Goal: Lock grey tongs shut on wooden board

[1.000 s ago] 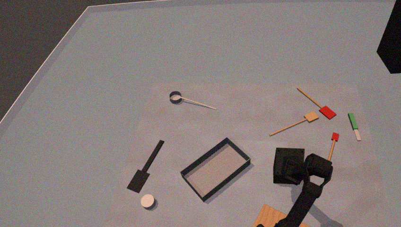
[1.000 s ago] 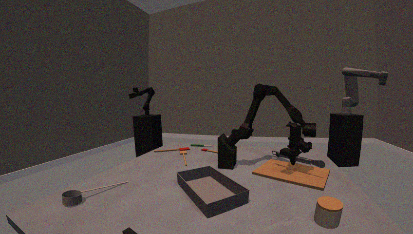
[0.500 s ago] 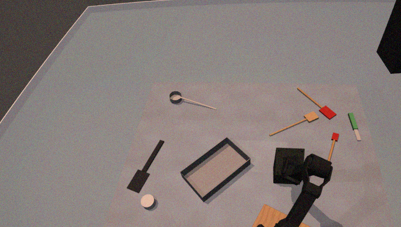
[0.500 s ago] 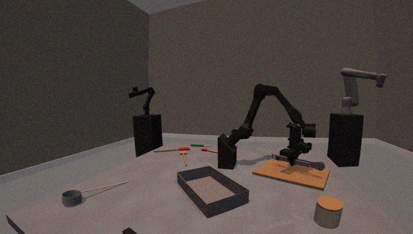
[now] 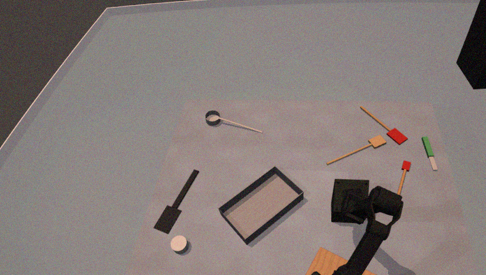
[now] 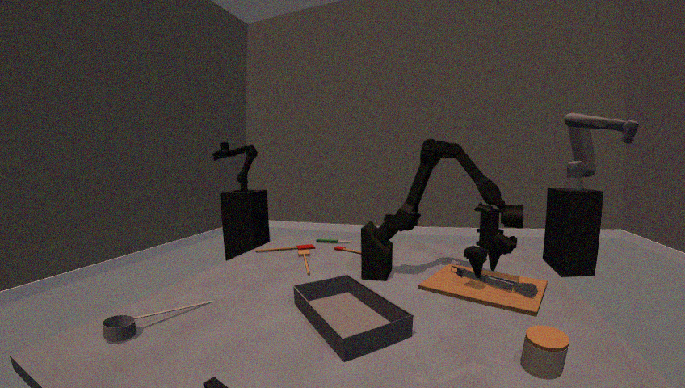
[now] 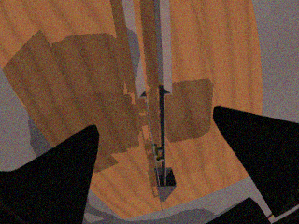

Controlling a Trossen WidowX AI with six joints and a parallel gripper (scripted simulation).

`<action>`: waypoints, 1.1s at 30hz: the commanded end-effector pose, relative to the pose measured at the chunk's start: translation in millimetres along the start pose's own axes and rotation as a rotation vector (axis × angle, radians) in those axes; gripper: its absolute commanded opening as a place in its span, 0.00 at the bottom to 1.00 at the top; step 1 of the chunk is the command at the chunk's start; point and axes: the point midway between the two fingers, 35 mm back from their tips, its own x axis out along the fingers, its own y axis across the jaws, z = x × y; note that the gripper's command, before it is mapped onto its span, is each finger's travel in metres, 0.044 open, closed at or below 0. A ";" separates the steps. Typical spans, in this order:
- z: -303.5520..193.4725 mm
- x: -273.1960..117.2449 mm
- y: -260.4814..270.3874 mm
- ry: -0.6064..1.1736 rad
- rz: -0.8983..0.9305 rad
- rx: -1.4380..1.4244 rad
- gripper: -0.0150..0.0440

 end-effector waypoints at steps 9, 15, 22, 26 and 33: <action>-72.9 -57.8 -14.5 0.003 -0.004 0.002 1.00; -130.7 -79.4 -31.3 0.006 -0.008 0.003 1.00; -145.1 -83.7 -36.6 0.012 -0.012 0.004 1.00; -145.8 -91.8 -39.2 0.038 -0.028 0.003 1.00; -142.5 -113.3 -35.0 0.060 -0.020 0.031 1.00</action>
